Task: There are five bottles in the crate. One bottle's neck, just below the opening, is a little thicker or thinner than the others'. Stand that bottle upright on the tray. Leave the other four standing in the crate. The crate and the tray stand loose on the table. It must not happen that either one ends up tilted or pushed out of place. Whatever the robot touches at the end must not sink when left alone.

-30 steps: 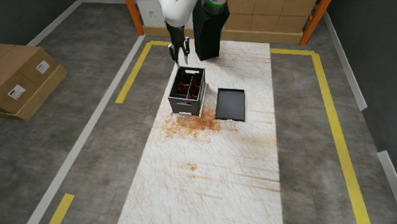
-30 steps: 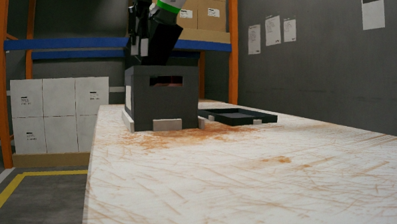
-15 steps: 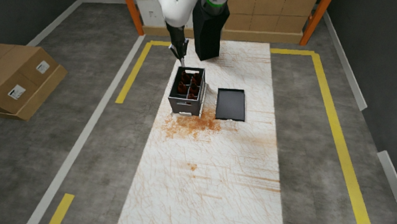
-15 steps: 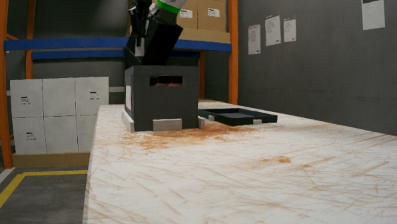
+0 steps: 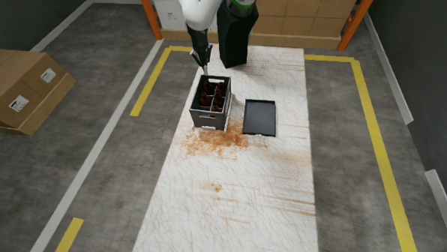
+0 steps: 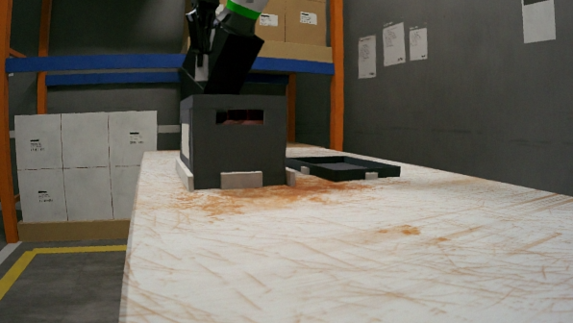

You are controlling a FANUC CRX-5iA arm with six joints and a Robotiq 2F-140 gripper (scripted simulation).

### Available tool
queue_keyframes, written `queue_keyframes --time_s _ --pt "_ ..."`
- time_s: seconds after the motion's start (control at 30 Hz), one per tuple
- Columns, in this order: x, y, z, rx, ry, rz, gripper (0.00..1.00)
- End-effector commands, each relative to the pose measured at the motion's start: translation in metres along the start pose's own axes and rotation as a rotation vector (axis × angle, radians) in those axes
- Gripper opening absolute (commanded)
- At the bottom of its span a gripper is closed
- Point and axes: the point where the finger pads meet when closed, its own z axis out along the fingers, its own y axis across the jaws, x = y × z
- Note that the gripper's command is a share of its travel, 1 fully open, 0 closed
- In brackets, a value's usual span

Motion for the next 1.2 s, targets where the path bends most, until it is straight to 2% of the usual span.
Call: queue_keyframes --time_s 0.0,0.13,0.37,0.53,0.57,1.17 --pt "0.0 0.0 0.0 0.001 0.0 0.0 0.1" --pt "-0.004 0.003 0.0 0.0 0.002 0.0 0.1" --pt "-0.057 0.054 0.0 0.001 0.002 -0.001 0.1" --pt "-0.06 0.058 0.0 0.001 -0.001 -0.001 0.1" --pt "-0.06 0.058 0.0 0.001 -0.001 -0.001 0.44" --pt "-0.06 0.058 0.0 0.001 -0.001 -0.001 0.44"
